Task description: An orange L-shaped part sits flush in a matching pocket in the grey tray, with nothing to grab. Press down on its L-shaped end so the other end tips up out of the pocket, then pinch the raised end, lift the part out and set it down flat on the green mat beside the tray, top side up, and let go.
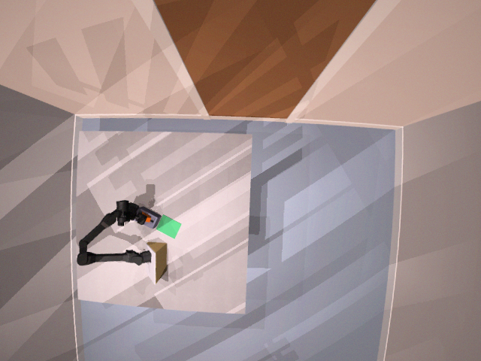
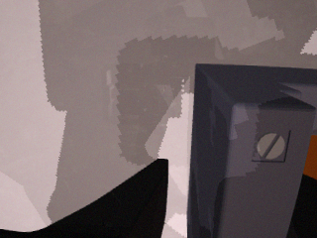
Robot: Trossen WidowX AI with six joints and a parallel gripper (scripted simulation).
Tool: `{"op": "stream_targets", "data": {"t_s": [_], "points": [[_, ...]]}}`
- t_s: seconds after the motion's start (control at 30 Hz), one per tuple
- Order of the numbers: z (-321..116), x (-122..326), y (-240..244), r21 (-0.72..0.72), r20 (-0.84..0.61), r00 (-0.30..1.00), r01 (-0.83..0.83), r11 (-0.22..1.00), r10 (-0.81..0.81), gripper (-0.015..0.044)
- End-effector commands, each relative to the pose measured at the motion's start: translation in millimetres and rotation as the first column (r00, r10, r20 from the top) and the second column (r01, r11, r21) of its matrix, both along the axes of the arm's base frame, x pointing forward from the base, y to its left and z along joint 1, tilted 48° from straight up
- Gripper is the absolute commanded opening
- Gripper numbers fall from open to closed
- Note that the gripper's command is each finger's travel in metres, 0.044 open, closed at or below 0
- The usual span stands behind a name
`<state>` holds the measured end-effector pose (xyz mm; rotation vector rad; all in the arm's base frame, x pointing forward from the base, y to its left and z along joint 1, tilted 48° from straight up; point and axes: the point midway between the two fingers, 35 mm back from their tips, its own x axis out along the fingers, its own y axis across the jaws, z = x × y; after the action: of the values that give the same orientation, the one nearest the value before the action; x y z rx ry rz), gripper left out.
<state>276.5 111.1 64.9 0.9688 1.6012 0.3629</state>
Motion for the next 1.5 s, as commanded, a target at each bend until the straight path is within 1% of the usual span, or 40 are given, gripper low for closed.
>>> {"op": "stream_targets", "data": {"t_s": [0.0,0.6,0.93,1.03,1.27,1.47], "points": [[-2.7,-3.3,1.7,0.003,-0.013,1.0,0.0,1.0,0.0,0.018],[-1.2,-0.7,0.7,0.0,-0.002,1.0,0.0,1.0,0.0,0.018],[14.8,1.5,-1.3,0.002,-0.013,1.0,0.0,1.0,0.0,0.018],[21.5,3.1,-13.5,-0.004,-0.013,1.0,0.001,1.0,-0.001,0.018],[67.8,-2.9,-79.0,-0.003,-0.015,1.0,0.0,1.0,0.0,0.018],[69.5,-3.5,-81.0,-0.002,-0.015,1.0,0.0,1.0,0.0,0.018]]}}
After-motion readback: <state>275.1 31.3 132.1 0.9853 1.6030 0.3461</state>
